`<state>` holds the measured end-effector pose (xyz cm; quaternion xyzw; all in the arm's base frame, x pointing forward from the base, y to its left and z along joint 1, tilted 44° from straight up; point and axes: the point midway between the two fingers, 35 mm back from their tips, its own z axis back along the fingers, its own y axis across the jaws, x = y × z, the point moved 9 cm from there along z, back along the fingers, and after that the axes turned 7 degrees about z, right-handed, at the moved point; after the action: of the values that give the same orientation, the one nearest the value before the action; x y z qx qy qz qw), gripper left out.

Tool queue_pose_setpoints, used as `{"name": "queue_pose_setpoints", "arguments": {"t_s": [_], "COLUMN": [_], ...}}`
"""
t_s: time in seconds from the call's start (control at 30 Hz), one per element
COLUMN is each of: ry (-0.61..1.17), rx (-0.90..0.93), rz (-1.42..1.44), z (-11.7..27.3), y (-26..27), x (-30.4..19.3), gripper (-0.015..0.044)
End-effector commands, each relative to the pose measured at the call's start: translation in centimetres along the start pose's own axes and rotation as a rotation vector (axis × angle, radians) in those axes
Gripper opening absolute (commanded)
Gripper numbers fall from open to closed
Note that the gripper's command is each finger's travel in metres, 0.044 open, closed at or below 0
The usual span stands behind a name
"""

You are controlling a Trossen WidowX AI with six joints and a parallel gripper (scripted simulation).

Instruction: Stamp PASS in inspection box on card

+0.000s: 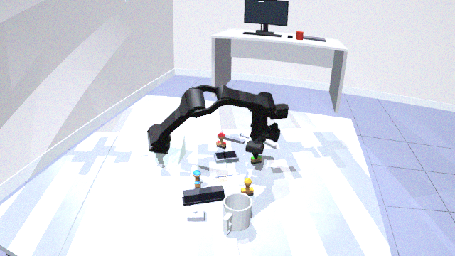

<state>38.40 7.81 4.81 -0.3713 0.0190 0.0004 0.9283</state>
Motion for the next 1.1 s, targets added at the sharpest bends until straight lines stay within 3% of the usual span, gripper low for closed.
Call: {"name": "queue_pose_setpoints", "arguments": {"t_s": [0.0,1.07], "ry": [0.001,0.002], "rx": [0.004,0.008], "rz": [-0.005,-0.005], "z": [0.3,1.8], "y": [0.0,0.0], "x": [0.0,0.2], "gripper": [0.0000,0.0000]}}
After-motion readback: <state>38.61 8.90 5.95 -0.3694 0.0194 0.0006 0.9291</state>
